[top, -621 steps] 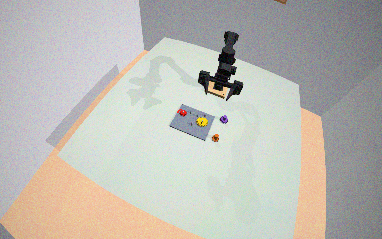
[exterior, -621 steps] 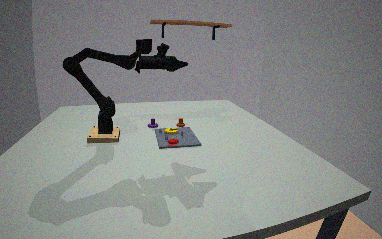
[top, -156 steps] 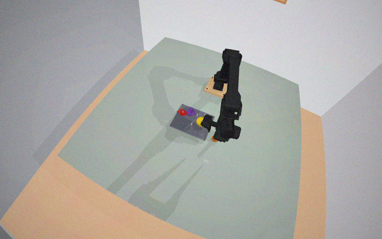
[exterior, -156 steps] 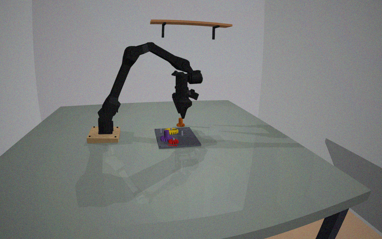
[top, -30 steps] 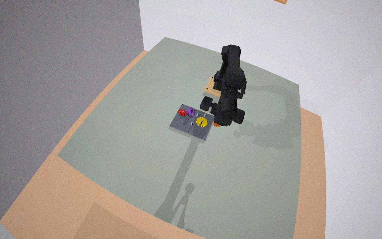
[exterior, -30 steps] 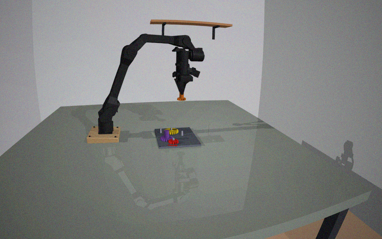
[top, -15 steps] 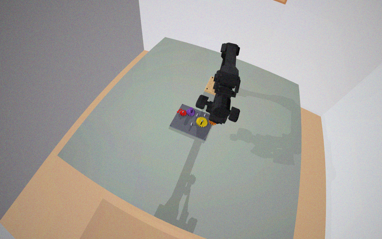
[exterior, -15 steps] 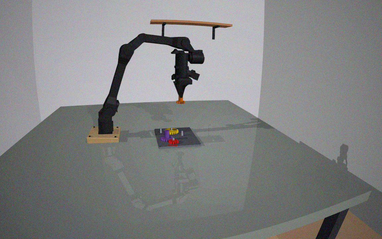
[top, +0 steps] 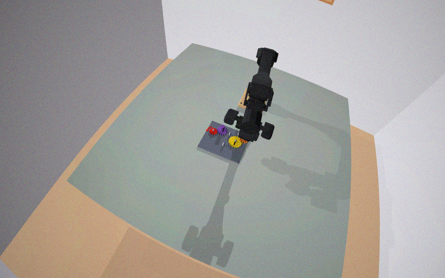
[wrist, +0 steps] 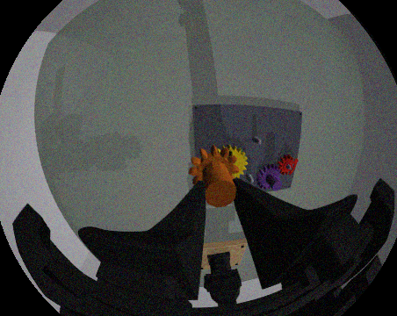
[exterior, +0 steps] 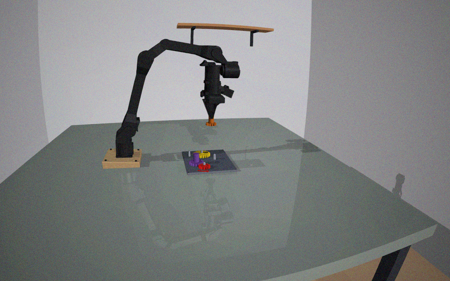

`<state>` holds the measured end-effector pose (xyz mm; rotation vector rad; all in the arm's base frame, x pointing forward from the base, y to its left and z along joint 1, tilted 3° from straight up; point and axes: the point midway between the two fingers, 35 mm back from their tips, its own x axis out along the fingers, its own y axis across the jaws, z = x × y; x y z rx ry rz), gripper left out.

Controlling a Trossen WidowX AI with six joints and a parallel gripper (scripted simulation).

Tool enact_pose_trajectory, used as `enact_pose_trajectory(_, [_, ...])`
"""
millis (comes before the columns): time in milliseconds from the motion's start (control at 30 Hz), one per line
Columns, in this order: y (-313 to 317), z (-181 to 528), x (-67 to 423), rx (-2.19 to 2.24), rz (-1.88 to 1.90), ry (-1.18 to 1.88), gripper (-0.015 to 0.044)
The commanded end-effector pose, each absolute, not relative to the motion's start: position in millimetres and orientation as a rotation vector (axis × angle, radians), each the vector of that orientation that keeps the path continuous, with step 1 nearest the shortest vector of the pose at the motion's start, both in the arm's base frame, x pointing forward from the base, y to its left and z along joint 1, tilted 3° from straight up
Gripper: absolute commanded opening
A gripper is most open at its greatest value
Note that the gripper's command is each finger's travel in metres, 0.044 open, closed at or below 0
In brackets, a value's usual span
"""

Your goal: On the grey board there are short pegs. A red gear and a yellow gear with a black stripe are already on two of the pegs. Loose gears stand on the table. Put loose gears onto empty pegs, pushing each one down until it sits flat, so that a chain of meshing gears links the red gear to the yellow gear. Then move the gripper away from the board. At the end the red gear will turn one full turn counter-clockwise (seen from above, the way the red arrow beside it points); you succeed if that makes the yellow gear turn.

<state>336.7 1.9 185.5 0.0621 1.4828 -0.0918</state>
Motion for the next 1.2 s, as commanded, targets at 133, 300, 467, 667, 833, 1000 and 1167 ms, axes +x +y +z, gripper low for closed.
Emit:
enact_pose_trajectory(133, [-8.0, 178.4, 329.7, 0.061, -0.087, 1.484, 0.0000])
enact_pose_trajectory(300, [-14.1, 174.3, 325.5, 0.060, -0.087, 1.484, 0.0000])
enact_pose_trajectory(467, [-20.1, 170.0, 321.1, 0.059, -0.087, 1.484, 0.0000])
enact_pose_trajectory(667, [-27.0, 164.8, 315.5, 0.058, -0.088, 1.484, 0.0000])
enact_pose_trajectory(833, [-32.6, 160.4, 310.6, 0.057, -0.088, 1.484, 0.0000])
enact_pose_trajectory(1000, [-38.0, 155.8, 305.6, 0.056, -0.088, 1.484, 0.0000])
enact_pose_trajectory(1167, [-43.1, 151.2, 300.3, 0.055, -0.089, 1.484, 0.0000])
